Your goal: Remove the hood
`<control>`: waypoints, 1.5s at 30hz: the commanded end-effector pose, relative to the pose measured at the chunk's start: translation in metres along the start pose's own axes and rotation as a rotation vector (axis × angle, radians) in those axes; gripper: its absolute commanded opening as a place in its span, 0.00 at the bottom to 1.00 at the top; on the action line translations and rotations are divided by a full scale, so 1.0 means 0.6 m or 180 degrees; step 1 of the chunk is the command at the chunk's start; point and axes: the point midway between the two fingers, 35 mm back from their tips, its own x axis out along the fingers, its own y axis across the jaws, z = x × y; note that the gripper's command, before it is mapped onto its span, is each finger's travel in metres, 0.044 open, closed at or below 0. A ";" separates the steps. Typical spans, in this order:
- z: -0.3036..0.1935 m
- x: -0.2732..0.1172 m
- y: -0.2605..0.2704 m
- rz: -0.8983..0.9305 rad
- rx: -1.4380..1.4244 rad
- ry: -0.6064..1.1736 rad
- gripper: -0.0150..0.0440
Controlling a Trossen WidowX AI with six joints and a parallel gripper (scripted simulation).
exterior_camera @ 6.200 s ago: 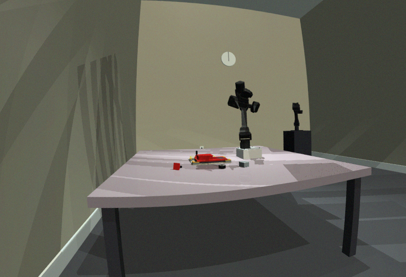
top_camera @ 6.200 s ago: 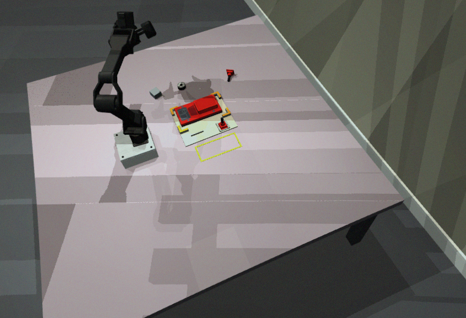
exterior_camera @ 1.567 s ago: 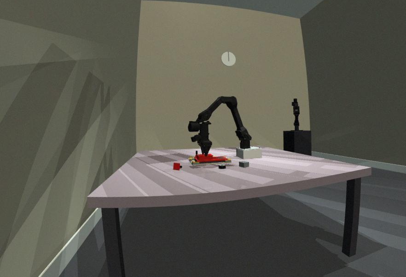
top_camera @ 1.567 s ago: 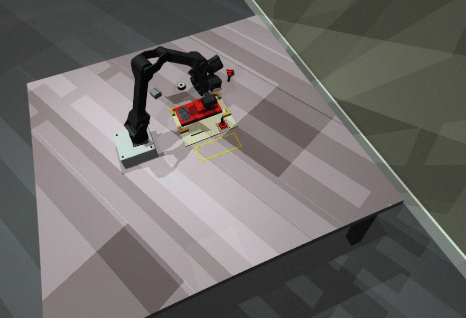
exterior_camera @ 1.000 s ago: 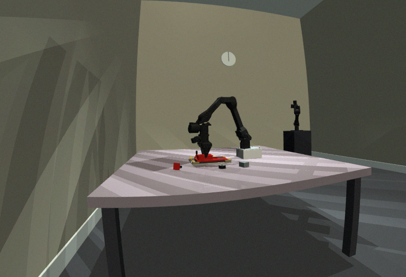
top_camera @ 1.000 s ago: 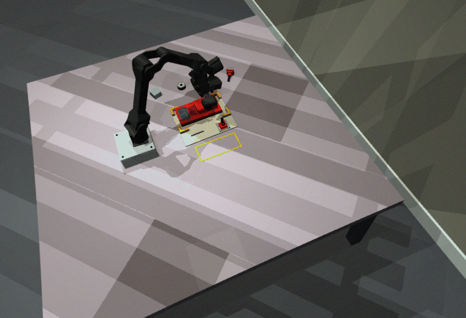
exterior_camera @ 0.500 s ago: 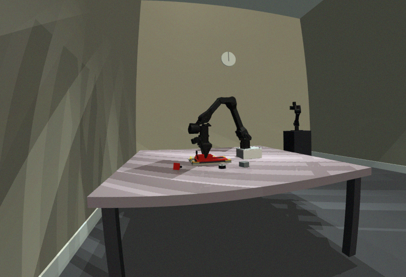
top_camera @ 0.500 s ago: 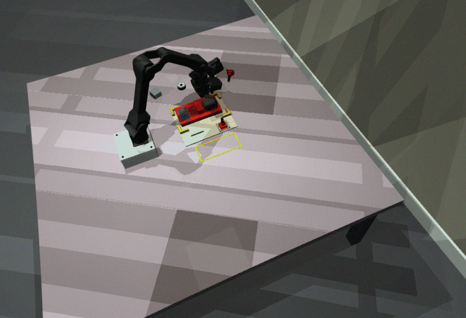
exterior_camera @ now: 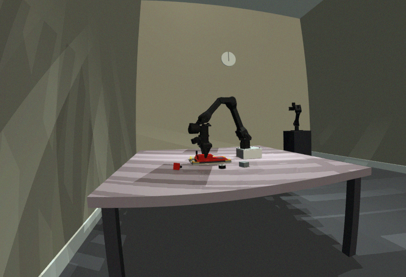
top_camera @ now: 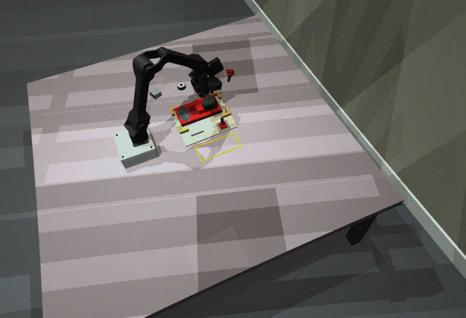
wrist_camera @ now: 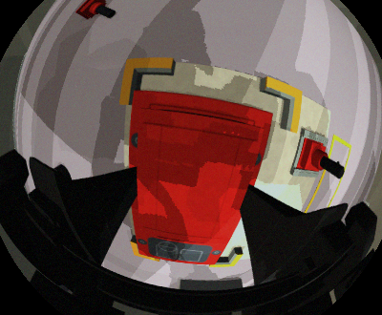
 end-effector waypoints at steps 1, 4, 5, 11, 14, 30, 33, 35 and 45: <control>0.001 -0.005 0.001 0.0005 0.0000 -0.0002 0.36; 0.001 -0.008 0.001 0.0005 0.0000 -0.0002 0.25; 0.001 -0.009 0.001 0.0004 0.0000 -0.0001 0.25; 0.001 -0.016 0.001 0.0004 0.0000 -0.0001 0.25; 0.001 -0.019 0.001 0.0003 0.0001 -0.0001 0.25; 0.001 -0.036 0.000 0.0002 0.0001 -0.0001 0.25; 0.001 -0.040 0.000 0.0001 0.0001 -0.0001 0.25; 0.001 -0.042 0.000 0.0001 0.0001 0.0000 0.25; 0.002 -0.069 0.001 0.0001 0.0002 -0.0001 0.25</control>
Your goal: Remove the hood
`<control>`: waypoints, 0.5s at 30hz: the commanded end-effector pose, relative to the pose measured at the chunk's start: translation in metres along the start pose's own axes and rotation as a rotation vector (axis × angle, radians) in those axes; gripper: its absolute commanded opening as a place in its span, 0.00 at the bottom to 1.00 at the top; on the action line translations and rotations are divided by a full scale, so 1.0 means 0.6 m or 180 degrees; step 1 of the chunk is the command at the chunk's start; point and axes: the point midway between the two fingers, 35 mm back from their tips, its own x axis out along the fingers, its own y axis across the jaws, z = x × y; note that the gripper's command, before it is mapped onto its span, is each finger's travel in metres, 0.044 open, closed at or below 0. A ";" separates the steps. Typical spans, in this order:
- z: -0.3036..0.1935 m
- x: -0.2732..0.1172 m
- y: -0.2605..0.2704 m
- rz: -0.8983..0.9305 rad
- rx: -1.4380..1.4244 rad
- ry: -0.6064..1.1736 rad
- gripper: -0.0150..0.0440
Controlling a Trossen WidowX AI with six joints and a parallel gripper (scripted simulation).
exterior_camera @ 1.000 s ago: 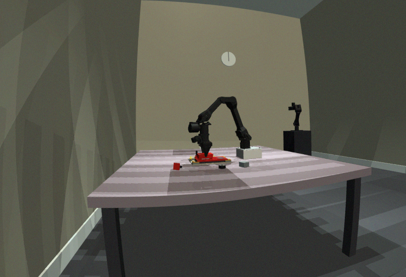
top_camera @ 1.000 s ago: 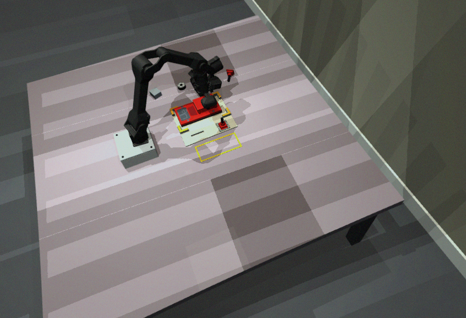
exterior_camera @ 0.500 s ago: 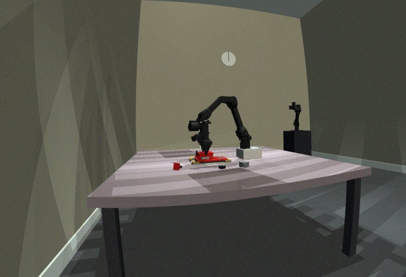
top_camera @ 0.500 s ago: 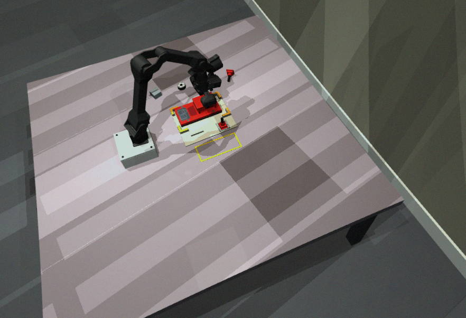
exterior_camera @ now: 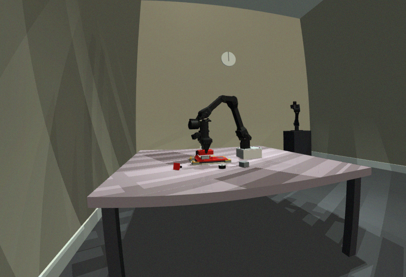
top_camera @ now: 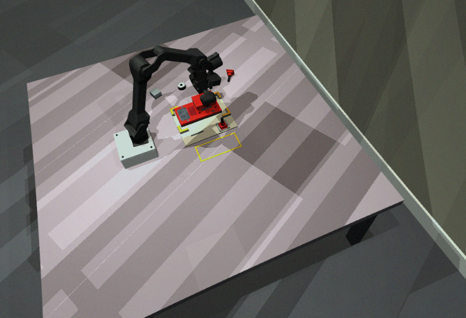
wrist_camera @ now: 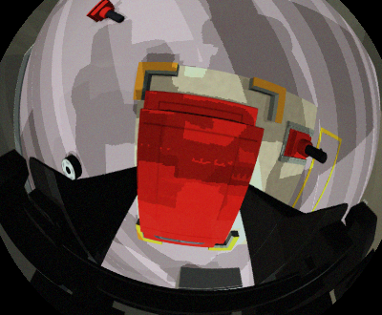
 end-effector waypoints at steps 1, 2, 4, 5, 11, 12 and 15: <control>0.007 -0.025 0.002 0.0015 0.0012 -0.0054 0.25; 0.007 -0.032 0.002 0.0015 0.0012 -0.0054 0.25; 0.006 -0.046 0.002 0.0015 0.0012 -0.0054 0.25; 0.006 -0.053 0.002 0.0016 0.0012 -0.0054 0.25; 0.004 -0.056 -0.004 0.0008 0.0001 -0.0028 0.25; 0.005 -0.056 -0.009 0.0007 0.0001 -0.0028 0.25; 0.008 -0.057 -0.028 0.0006 0.0002 -0.0029 0.25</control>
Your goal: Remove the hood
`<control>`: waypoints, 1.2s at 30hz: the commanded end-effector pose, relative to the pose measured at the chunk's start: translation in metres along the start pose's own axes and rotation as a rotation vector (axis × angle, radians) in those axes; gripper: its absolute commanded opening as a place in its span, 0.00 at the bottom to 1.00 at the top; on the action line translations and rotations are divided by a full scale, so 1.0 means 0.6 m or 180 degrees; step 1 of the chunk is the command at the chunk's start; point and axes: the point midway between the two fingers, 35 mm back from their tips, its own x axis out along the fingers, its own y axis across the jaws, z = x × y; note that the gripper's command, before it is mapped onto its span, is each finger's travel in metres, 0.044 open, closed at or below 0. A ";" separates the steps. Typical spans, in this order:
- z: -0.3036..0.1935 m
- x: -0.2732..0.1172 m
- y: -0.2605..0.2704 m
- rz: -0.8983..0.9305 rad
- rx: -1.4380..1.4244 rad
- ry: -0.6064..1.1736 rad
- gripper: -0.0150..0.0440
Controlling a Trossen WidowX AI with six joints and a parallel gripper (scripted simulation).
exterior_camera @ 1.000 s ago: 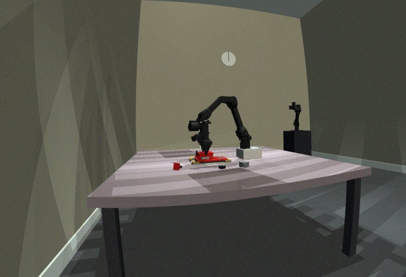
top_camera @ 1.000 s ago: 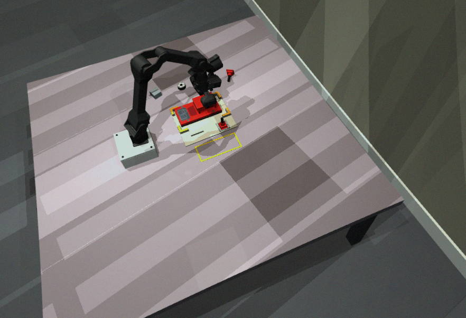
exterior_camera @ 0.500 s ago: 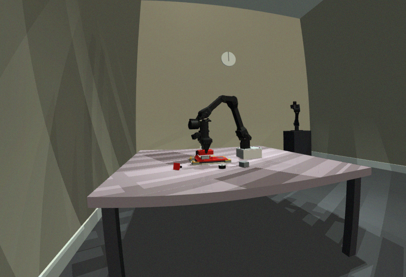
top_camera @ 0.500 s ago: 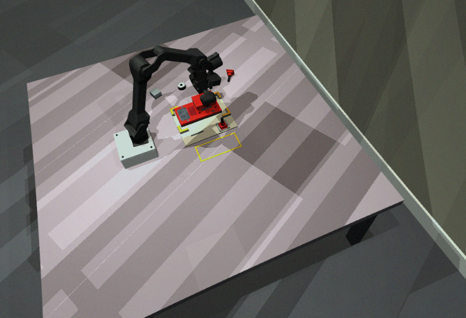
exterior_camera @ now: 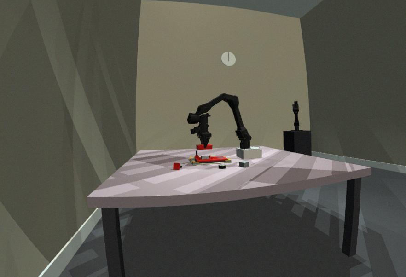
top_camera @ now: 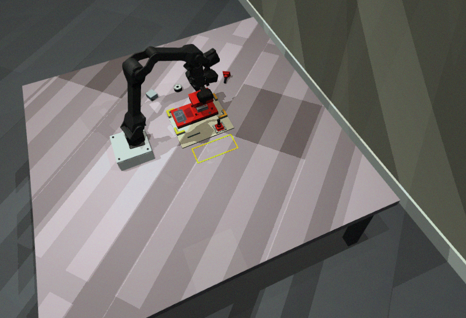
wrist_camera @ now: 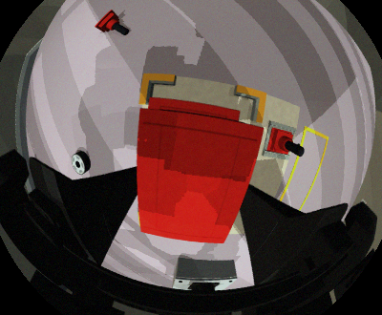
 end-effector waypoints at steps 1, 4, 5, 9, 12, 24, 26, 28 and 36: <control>0.003 0.001 -0.022 0.0002 0.0009 0.0007 0.25; 0.005 0.000 -0.041 0.0000 0.0010 0.0006 0.25; 0.006 0.000 -0.047 0.0000 0.0011 0.0006 0.25; 0.008 -0.001 -0.073 0.0001 0.0015 0.0003 0.25; 0.009 -0.002 -0.092 0.0001 0.0019 0.0001 0.25; 0.006 -0.005 -0.169 -0.0010 0.0020 -0.0004 0.25; 0.004 -0.006 -0.182 -0.0012 0.0020 -0.0005 0.25; 0.002 -0.006 -0.195 -0.0014 0.0020 -0.0005 0.25; -0.008 -0.009 -0.245 -0.0024 0.0019 -0.0007 0.25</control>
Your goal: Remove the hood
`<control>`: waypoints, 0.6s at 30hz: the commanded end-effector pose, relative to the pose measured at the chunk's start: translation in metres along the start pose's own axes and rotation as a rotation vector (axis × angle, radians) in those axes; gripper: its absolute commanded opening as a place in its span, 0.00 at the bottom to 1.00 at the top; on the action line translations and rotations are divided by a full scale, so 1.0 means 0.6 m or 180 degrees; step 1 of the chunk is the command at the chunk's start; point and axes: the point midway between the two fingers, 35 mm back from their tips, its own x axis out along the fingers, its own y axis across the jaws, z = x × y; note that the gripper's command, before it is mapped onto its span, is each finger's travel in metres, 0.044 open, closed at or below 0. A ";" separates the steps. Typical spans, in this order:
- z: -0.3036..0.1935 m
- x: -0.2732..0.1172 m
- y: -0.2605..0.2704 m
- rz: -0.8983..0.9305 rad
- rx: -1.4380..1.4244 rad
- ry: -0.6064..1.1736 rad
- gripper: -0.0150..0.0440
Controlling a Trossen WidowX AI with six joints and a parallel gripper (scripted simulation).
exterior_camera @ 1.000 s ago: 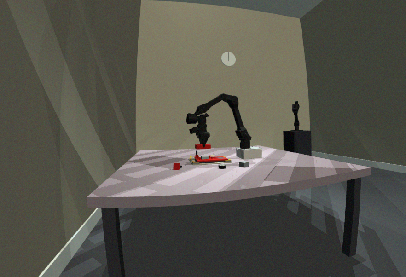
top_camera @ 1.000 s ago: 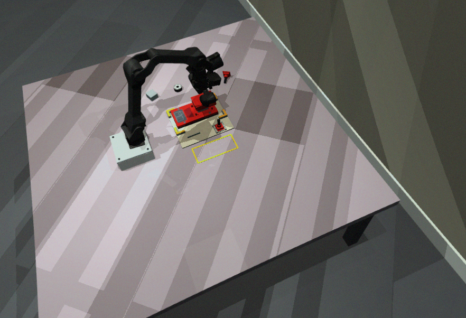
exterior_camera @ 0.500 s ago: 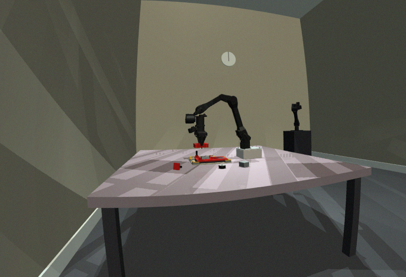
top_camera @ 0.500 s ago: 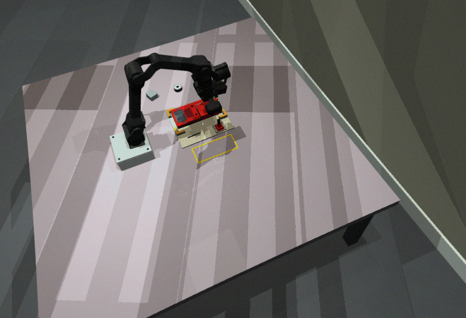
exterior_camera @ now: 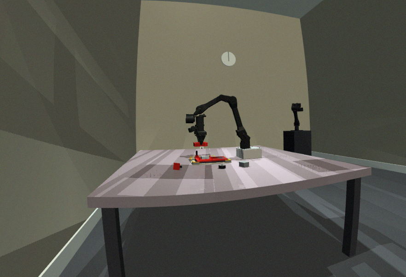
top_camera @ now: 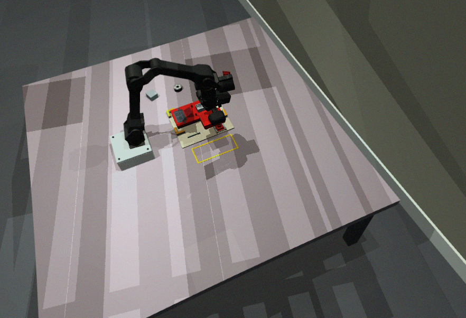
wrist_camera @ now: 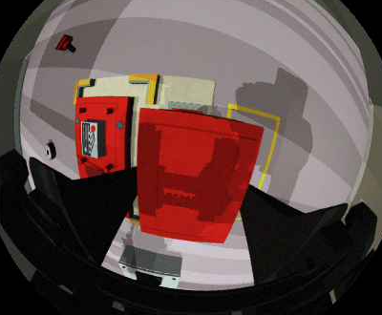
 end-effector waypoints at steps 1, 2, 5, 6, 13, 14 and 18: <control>-0.008 -0.001 -0.020 0.0008 -0.0009 0.0010 0.25; -0.009 -0.001 -0.026 0.0006 -0.0009 0.0010 0.25; -0.015 -0.002 -0.044 0.0002 -0.0010 0.0009 0.25; -0.017 -0.002 -0.050 0.0001 -0.0010 0.0009 0.25; -0.031 -0.004 -0.090 -0.0009 -0.0010 0.0008 0.25; -0.033 -0.004 -0.095 -0.0010 -0.0010 0.0008 0.25; -0.043 -0.005 -0.117 -0.0016 -0.0011 0.0008 0.25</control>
